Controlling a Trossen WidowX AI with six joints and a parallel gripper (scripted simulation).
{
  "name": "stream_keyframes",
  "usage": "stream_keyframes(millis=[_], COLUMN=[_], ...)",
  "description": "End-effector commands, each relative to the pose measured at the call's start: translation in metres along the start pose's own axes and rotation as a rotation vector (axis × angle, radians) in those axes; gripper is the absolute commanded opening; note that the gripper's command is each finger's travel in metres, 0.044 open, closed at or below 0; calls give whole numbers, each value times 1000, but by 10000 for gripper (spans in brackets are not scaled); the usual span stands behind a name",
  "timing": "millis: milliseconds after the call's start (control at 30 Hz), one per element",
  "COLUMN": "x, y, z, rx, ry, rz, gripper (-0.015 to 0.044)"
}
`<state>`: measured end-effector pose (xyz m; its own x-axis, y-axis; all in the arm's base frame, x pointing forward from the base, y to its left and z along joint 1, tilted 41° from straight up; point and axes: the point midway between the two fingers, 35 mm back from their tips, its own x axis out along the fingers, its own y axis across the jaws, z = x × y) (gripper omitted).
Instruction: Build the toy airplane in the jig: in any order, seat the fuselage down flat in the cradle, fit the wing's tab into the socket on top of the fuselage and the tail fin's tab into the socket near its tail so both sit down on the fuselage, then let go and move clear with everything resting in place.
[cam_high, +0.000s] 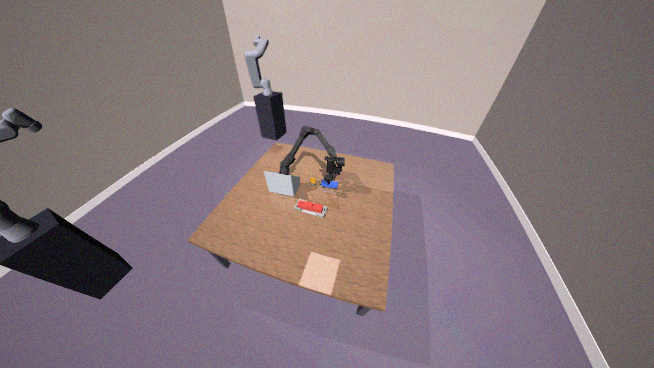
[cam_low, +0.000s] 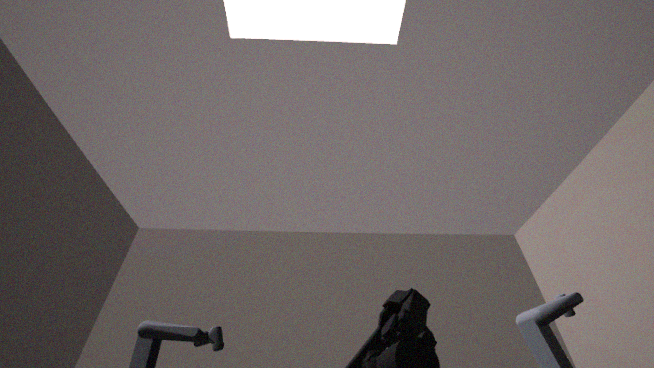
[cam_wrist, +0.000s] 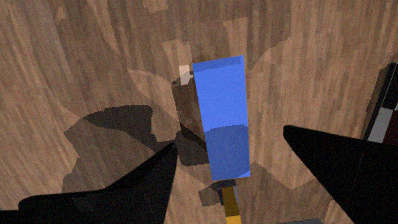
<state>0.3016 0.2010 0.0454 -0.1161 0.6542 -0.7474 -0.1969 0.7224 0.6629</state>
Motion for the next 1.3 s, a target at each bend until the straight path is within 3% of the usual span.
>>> stream_keyframes(millis=[0, 1000, 1267], x=[8, 52, 52], y=[-1, -1, -1], z=[-1, -2, -2], rx=[9, 9, 9], ry=[5, 6, 6], rz=[1, 3, 3], gripper=[440, 440, 230])
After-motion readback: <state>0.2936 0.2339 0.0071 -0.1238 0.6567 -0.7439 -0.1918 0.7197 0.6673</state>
